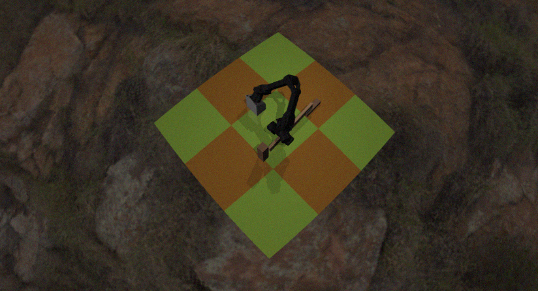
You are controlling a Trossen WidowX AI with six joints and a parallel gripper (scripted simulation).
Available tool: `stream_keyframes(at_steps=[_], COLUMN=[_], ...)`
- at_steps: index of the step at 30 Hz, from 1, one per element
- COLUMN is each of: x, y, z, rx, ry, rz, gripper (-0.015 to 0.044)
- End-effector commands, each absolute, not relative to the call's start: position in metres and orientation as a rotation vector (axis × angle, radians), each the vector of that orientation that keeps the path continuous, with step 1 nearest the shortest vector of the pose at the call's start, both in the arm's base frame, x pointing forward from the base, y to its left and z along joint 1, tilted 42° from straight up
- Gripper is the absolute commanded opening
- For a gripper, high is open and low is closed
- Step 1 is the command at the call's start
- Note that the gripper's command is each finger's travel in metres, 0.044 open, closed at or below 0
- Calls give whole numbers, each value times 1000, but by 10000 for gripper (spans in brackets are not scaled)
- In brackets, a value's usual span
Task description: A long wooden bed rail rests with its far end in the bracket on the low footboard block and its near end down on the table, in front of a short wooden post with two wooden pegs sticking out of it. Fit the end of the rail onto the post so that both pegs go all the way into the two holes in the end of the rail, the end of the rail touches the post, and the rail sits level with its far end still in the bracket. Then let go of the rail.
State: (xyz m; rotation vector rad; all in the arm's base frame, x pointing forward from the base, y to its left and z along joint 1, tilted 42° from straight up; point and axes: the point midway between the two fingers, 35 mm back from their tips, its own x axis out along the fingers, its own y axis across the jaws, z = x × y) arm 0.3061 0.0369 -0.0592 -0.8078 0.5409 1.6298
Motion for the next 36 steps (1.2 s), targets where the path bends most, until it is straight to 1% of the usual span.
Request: stream_keyframes(at_steps=[1,13,28,36], x=[304,302,302,302], y=[42,53,53,53], z=[-65,-77,-77,-77], rx=[-797,-795,-795,-795], ry=[543,541,541,541], rz=[1629,1630,1630,1630], gripper=[440,440,46,0])
